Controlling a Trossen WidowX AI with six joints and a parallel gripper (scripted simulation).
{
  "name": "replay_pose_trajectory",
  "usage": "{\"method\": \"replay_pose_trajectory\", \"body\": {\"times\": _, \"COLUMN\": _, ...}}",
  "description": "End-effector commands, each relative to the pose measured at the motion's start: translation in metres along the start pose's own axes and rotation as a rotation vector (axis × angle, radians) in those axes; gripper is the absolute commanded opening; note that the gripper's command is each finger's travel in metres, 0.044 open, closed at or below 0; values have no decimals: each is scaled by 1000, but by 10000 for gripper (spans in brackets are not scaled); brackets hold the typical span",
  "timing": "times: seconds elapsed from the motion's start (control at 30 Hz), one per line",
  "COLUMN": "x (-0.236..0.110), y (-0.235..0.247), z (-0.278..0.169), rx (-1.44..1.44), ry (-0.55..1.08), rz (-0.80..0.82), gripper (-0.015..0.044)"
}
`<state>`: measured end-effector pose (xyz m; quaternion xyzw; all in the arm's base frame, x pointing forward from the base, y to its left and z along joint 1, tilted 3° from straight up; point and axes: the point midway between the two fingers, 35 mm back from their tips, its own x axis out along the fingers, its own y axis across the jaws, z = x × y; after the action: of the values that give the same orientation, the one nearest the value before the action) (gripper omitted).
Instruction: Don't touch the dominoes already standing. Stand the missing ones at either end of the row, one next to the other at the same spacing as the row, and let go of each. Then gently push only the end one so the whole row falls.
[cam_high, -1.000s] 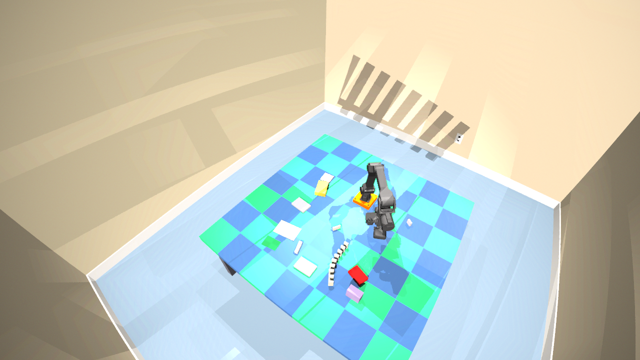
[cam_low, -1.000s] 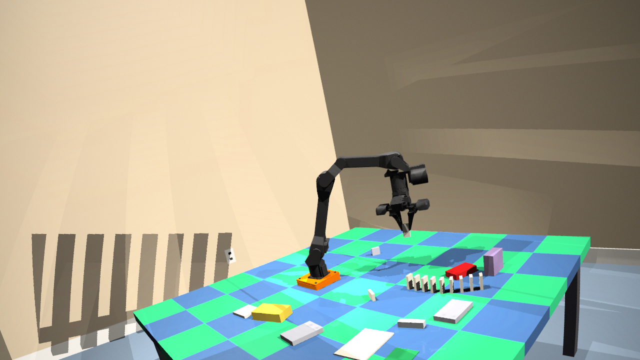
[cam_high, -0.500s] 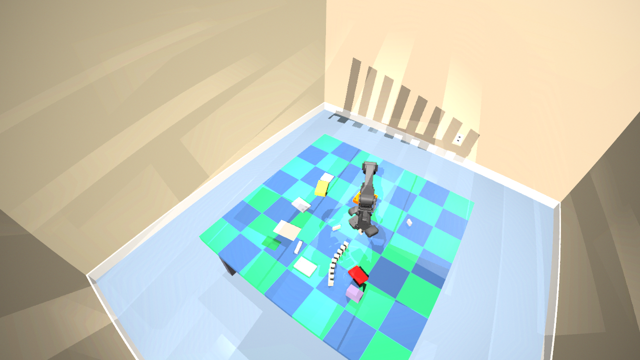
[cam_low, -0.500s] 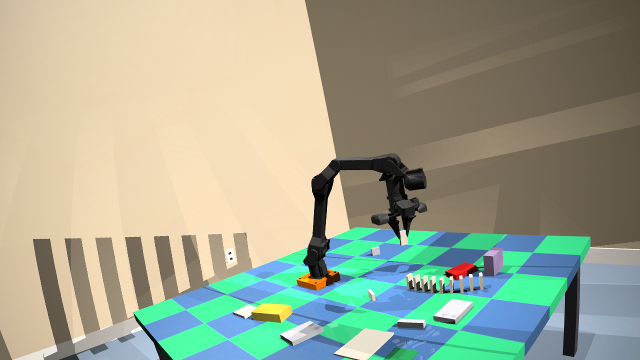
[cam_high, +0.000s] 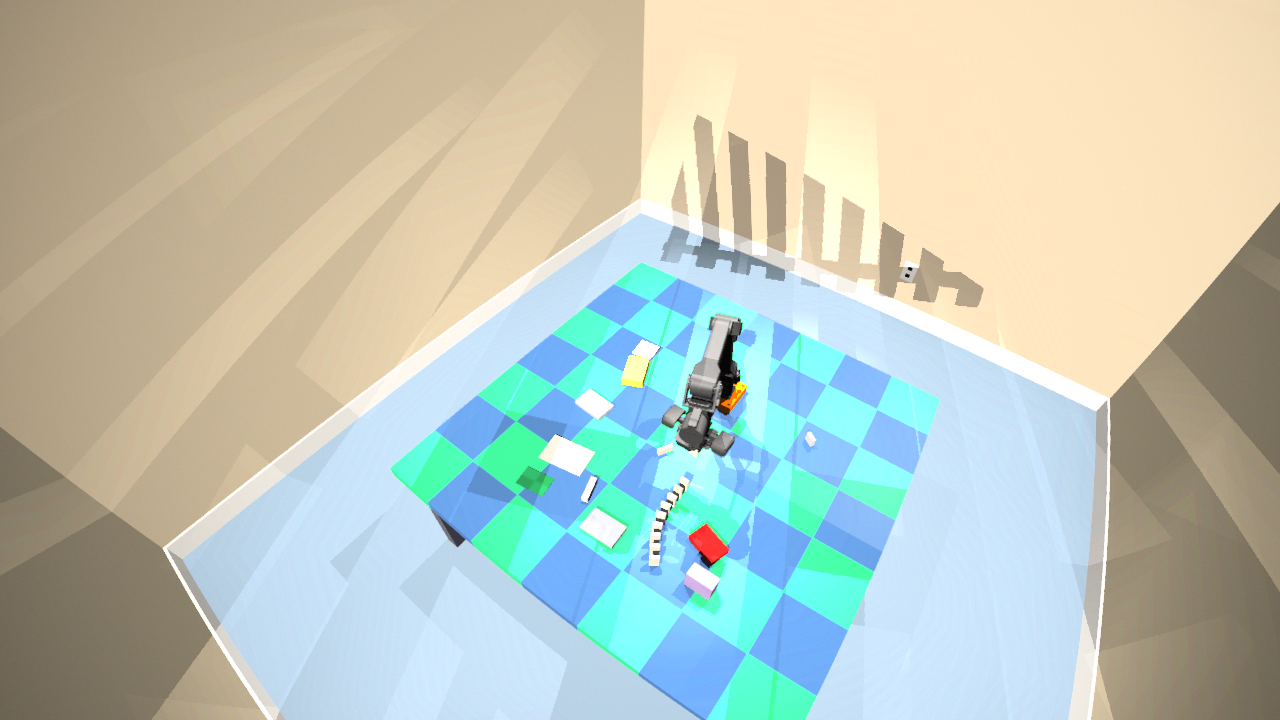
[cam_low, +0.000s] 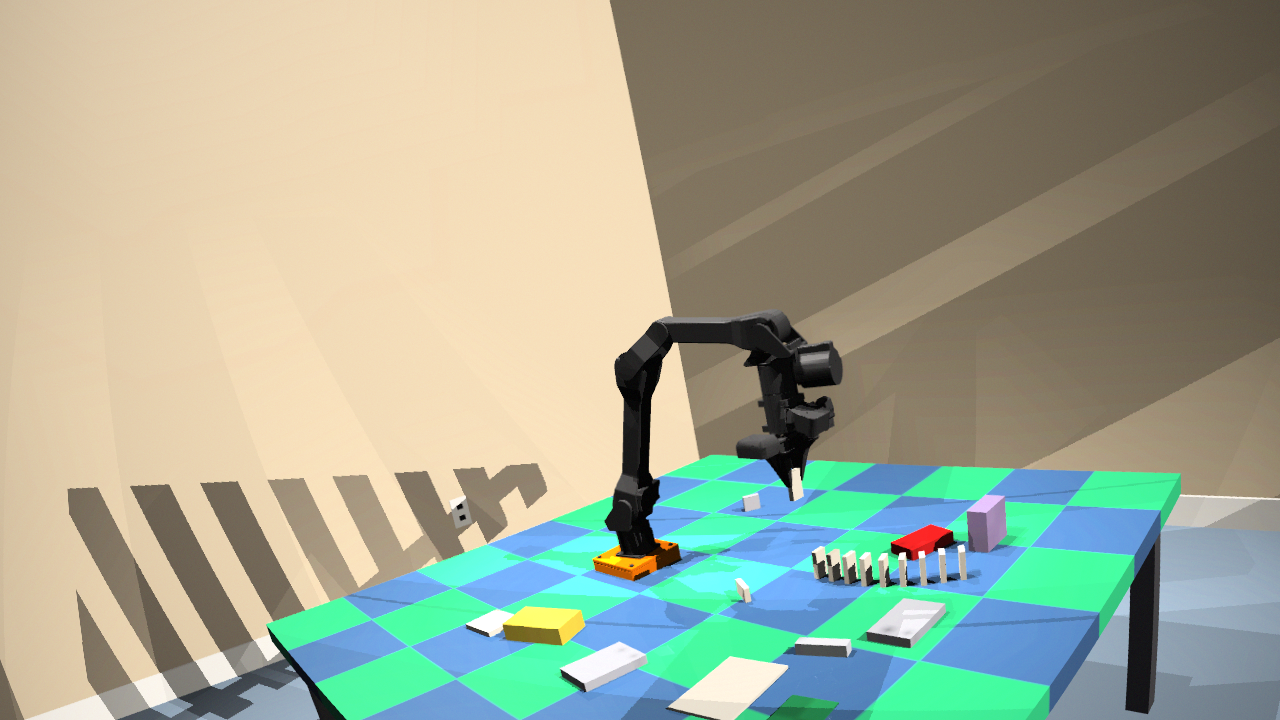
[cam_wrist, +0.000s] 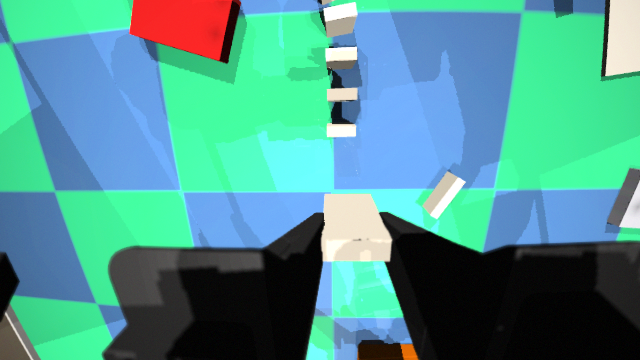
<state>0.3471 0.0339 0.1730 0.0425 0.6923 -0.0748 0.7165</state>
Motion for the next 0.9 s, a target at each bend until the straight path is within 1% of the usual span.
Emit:
{"method": "replay_pose_trajectory", "body": {"times": 0.0, "x": 7, "y": -1, "z": 0, "rx": -12, "ry": 4, "rz": -5, "gripper": 107}}
{"method": "replay_pose_trajectory", "body": {"times": 0.4, "x": 62, "y": 1, "z": 5, "rx": -10, "ry": 8, "rz": -5, "gripper": 107}}
{"method": "replay_pose_trajectory", "body": {"times": 0.87, "x": 123, "y": -1, "z": 0, "rx": -12, "ry": 5, "rz": -5, "gripper": 107}}
